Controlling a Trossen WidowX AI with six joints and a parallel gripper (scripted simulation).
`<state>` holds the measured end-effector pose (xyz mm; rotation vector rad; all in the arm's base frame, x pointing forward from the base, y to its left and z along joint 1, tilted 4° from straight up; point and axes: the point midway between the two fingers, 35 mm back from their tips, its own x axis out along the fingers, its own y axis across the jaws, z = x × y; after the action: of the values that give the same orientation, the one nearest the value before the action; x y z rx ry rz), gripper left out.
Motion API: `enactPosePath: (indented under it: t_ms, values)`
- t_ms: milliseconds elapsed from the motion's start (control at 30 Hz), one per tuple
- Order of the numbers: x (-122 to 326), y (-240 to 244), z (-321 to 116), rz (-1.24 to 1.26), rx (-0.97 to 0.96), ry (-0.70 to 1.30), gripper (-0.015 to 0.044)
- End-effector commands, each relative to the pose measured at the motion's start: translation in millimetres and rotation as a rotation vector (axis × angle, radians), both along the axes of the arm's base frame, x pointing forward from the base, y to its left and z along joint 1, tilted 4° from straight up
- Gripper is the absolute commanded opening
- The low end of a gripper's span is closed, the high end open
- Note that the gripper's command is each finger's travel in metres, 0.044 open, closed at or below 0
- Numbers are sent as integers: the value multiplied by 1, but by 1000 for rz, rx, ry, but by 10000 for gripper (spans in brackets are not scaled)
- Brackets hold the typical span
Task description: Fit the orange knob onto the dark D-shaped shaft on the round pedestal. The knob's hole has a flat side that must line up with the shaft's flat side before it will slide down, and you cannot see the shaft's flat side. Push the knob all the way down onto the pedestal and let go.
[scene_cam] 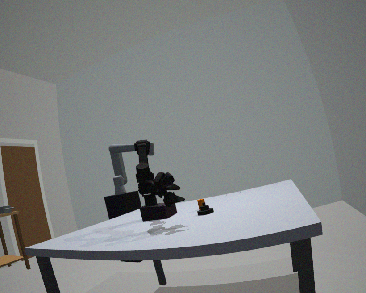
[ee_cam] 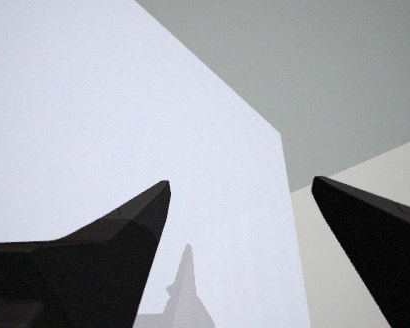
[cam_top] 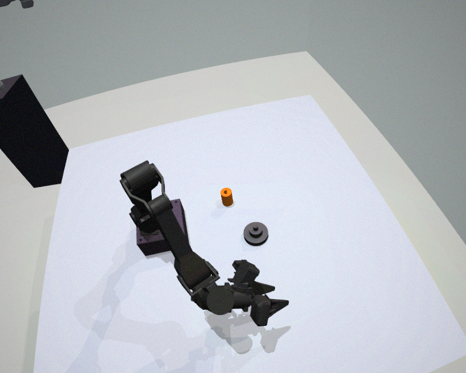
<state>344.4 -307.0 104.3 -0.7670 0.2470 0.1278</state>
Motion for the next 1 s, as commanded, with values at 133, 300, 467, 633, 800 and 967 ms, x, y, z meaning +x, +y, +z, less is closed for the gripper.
enactPosePath:
  t_ms: [133, 300, 467, 633, 800, 967]
  values:
    - [30, 37, -3, 10, 166, 87, 440]
    - [68, 114, -9, 5, 421, 282, 440]
    - [78, 198, -13, -34, 607, 506, 440]
    - [64, 273, -15, -108, 710, 720, 440]
    - [32, 338, -15, -233, 729, 926, 440]
    - [-13, 386, -9, -385, 674, 1080, 440]
